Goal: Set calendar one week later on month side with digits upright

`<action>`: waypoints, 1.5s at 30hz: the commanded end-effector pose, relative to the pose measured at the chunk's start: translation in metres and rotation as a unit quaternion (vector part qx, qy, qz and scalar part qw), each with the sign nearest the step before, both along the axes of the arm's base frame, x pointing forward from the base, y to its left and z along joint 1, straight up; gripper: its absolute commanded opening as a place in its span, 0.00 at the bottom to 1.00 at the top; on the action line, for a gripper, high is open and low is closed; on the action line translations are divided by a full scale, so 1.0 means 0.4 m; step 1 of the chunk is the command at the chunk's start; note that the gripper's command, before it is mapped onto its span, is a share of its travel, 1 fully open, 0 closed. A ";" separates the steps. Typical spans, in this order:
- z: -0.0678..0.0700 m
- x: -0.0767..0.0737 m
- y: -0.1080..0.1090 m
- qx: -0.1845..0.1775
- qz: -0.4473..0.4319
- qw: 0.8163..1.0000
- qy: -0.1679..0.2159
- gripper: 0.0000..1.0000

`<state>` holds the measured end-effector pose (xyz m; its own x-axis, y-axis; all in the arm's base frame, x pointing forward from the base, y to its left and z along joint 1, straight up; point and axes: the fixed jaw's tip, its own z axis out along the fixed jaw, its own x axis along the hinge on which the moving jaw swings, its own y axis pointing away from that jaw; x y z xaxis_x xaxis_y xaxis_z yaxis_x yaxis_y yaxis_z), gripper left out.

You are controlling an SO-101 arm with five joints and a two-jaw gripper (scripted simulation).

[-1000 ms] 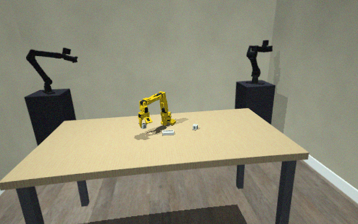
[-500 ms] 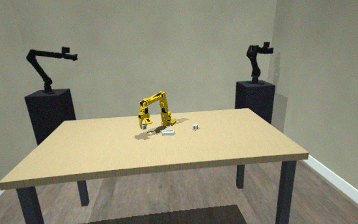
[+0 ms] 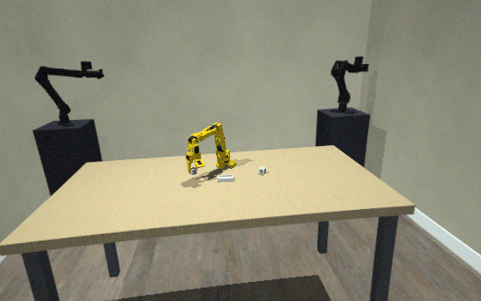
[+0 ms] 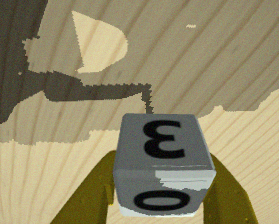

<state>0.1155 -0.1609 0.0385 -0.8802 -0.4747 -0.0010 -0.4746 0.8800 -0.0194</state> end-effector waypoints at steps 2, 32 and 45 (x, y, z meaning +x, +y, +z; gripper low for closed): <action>0.000 0.002 -0.009 -0.010 0.001 1.000 -0.008 0.00; -0.023 0.002 -0.009 -0.010 0.001 1.000 -0.008 0.00; -0.033 0.002 -0.010 -0.010 0.001 1.000 -0.008 0.00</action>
<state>0.1162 -0.1619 0.0235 -0.8802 -0.4747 -0.0017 -0.4745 0.8799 -0.0247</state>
